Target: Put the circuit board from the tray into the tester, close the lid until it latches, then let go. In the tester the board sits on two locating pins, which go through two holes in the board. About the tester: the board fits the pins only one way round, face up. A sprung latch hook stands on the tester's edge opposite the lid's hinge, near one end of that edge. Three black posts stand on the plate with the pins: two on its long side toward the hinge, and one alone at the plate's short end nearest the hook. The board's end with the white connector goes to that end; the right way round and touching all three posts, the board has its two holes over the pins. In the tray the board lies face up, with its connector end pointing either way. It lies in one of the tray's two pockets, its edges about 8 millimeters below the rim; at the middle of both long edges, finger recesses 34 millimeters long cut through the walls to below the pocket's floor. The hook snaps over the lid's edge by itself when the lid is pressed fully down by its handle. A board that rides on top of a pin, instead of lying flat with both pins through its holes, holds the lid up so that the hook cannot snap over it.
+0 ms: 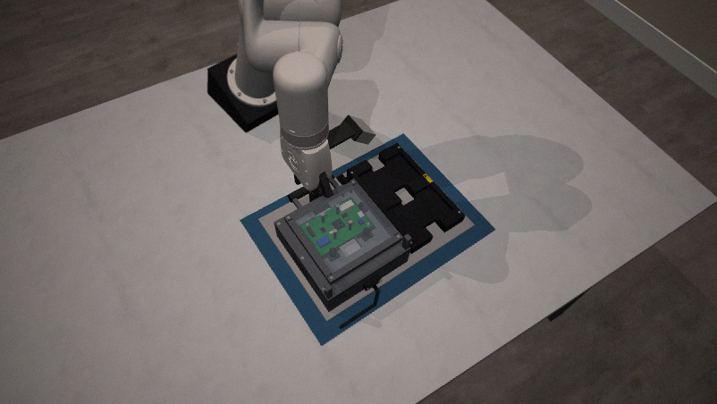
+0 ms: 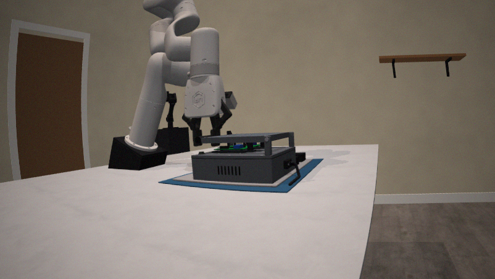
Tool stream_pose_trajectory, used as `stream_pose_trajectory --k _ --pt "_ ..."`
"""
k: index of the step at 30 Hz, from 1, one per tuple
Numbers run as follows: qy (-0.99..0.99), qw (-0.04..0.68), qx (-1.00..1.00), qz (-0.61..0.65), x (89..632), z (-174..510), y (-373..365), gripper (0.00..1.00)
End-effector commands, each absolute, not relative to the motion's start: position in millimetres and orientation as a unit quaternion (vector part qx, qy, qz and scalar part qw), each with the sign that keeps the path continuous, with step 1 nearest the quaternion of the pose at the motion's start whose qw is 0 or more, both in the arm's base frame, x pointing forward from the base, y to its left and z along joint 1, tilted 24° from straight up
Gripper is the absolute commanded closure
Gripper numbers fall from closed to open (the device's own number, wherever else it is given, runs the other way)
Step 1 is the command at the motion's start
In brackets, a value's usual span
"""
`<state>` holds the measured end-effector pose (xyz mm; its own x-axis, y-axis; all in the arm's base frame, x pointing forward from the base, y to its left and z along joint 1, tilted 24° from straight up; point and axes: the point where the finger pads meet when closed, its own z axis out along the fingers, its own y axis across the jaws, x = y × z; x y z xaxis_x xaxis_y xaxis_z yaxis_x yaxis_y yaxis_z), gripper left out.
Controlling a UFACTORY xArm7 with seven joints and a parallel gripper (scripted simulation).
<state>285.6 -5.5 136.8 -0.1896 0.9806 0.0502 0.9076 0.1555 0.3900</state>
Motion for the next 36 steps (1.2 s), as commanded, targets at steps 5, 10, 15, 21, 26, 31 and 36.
stream_pose_trajectory --k 5,10,15,21,26,31,36 --pt "0.752 0.115 0.626 0.174 290.4 143.8 -5.8 0.49" --pt "0.752 0.115 0.626 0.174 289.9 145.1 -6.0 0.49" --pt "0.752 0.115 0.626 0.174 288.0 149.5 -6.6 0.49" --pt "0.752 0.115 0.626 0.174 284.0 158.8 -7.8 0.49" --pt "0.752 0.115 0.626 0.174 281.4 165.0 -8.6 0.49" --pt "0.752 0.115 0.626 0.174 276.1 177.3 -10.1 0.49" --pt "0.752 0.115 0.626 0.174 270.2 191.2 -11.9 0.49"
